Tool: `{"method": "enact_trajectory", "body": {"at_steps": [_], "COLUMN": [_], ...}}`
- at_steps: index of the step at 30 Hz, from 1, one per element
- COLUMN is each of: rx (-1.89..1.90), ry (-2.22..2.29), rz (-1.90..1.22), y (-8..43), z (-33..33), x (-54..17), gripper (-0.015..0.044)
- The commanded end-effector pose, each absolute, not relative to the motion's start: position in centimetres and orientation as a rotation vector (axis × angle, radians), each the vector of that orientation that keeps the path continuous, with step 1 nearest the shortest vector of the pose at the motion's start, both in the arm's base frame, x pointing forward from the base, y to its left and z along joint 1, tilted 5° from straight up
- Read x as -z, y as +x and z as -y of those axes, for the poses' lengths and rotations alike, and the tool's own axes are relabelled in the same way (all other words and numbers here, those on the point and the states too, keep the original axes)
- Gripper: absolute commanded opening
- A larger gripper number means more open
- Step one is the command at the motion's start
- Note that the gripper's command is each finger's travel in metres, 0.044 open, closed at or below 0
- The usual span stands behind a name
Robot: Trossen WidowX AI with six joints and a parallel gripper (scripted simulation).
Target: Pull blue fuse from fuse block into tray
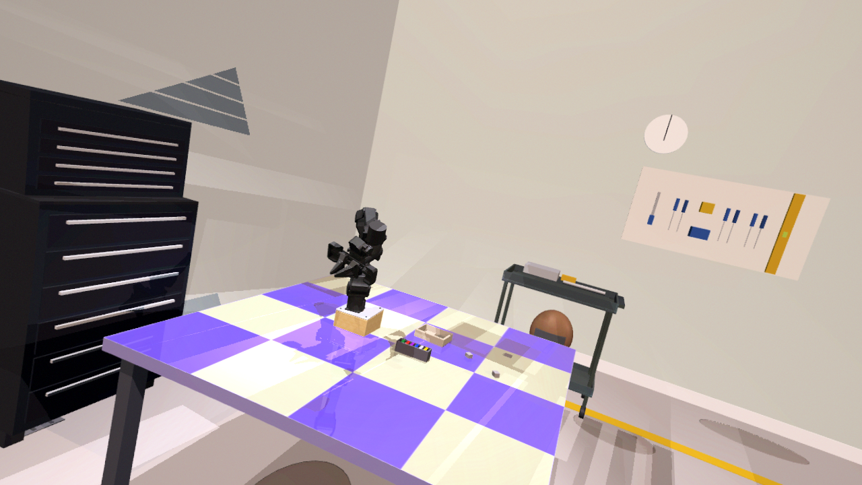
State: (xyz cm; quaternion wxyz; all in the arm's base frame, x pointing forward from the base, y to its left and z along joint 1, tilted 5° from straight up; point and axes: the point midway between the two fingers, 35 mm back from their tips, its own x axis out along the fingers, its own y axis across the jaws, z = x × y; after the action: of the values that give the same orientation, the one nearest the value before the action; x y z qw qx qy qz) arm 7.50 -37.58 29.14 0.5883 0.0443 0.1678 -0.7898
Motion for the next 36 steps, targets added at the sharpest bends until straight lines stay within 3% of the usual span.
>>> {"method": "enact_trajectory", "body": {"at_steps": [1,9,18,29,36], "rx": [1.558,0.894,0.106,-1.001,-1.096], "ry": [-0.025,-0.364,-0.743,-1.162,-1.187], "rz": [-0.702,-1.178,-1.412,-1.347,-1.32], "y": [13.3,22.9,29.3,30.6,29.9], "z": [36.8,31.9,22.7,9.7,8.4], "x": [-25.4,-17.9,-10.6,-4.0,-3.6], "gripper": [0.0068,0.0068,0.0068,0.0068,0.0068]}}
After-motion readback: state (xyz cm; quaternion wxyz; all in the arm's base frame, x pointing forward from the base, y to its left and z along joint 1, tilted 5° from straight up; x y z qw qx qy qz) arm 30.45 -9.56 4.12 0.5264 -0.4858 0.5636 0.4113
